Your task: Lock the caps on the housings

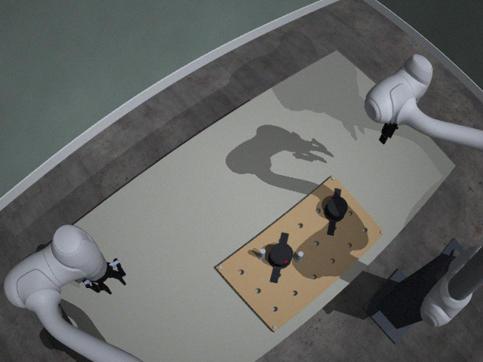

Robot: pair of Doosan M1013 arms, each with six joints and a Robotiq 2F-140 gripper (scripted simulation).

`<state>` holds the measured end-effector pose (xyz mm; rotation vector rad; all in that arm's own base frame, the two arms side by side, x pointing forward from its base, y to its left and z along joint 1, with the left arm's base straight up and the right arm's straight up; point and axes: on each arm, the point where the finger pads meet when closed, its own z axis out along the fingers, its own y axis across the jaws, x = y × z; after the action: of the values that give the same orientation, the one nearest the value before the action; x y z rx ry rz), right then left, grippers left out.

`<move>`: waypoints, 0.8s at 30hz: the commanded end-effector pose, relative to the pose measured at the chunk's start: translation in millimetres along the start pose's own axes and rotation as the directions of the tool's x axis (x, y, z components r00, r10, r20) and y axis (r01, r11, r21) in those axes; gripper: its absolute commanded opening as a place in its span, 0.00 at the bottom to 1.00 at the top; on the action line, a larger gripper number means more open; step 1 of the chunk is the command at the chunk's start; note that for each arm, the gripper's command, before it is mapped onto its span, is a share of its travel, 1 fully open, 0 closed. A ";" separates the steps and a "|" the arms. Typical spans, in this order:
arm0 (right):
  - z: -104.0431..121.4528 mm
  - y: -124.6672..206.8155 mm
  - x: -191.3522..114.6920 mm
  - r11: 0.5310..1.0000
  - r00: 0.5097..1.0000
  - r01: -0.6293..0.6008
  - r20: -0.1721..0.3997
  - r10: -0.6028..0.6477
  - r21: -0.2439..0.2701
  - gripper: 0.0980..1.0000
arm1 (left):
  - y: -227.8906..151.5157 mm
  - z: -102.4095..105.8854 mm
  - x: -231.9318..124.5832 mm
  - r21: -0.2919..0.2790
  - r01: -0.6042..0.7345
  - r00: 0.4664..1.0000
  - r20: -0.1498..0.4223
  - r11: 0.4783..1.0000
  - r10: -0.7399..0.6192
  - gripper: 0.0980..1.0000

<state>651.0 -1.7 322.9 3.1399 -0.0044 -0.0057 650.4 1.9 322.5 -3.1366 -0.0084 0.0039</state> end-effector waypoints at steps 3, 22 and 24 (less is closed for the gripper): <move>-0.8 -0.1 0.2 1.000 1.000 0.000 -0.001 0.000 0.000 0.25 | 0.1 -0.9 0.2 0.000 0.000 1.000 -0.001 1.000 0.000 0.66; -0.8 -0.1 0.2 1.000 1.000 0.000 -0.001 0.000 0.000 0.25 | 56.8 17.8 -17.5 0.000 -0.181 0.983 -0.003 0.983 0.181 0.66; -0.8 -0.1 0.2 1.000 1.000 0.000 -0.001 0.000 0.000 0.25 | 70.2 22.2 -21.6 0.000 -0.224 0.975 -0.003 0.975 0.224 0.66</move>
<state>651.0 -1.7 322.9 3.1399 -0.0044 -0.0057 634.6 -48.3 305.7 -3.1273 0.2459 0.0042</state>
